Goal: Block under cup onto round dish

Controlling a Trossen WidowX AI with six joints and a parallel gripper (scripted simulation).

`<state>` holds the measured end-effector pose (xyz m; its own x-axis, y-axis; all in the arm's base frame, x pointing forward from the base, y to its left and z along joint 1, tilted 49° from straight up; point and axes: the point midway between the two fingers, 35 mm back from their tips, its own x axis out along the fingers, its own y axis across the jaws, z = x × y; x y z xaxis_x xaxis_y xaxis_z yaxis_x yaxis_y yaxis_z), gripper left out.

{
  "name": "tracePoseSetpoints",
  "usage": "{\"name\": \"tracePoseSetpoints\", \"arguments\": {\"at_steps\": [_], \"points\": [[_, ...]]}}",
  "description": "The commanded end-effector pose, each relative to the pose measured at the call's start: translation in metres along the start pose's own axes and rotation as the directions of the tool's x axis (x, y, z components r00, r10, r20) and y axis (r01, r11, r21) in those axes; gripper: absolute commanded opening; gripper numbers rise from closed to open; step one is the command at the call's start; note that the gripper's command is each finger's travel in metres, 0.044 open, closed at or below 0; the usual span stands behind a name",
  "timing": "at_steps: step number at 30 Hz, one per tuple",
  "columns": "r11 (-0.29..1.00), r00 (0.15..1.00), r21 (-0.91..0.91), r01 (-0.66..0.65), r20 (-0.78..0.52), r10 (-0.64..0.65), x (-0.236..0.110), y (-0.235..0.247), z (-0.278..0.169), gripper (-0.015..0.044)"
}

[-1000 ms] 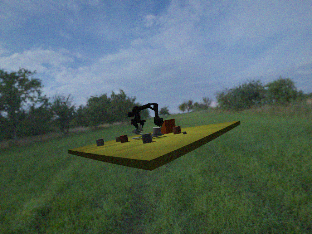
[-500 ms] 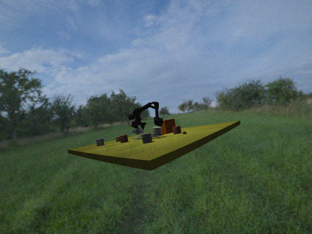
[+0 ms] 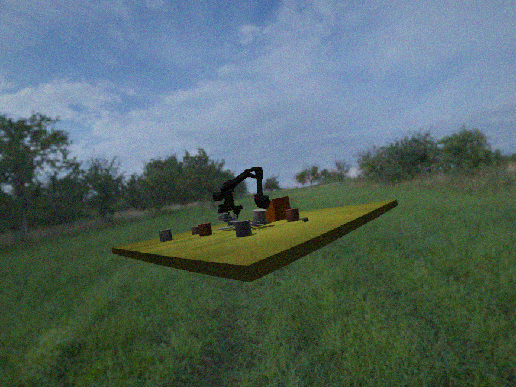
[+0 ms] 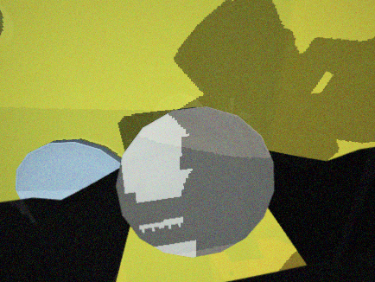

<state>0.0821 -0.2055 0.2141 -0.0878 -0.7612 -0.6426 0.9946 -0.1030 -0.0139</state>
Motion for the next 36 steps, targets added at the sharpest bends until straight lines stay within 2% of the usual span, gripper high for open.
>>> {"name": "tracePoseSetpoints", "arguments": {"at_steps": [1,4,21,27,31,36], "points": [[1.0,1.0,-0.003,0.0,-0.002,0.0,0.006,0.0,-0.001,0.0],[1.0,1.0,-0.004,0.0,-0.001,0.0,0.011,0.0,0.0,0.0],[1.0,1.0,-0.001,-0.001,-0.006,0.001,0.001,0.001,-0.001,0.044],[1.0,1.0,-0.003,0.001,-0.01,-0.001,-0.043,0.001,-0.001,0.044],[1.0,1.0,-0.004,0.0,-0.006,0.0,-0.048,0.0,-0.001,0.044],[0.996,0.998,-0.071,-0.053,-0.031,0.051,-0.055,0.018,0.002,0.0309]]}}
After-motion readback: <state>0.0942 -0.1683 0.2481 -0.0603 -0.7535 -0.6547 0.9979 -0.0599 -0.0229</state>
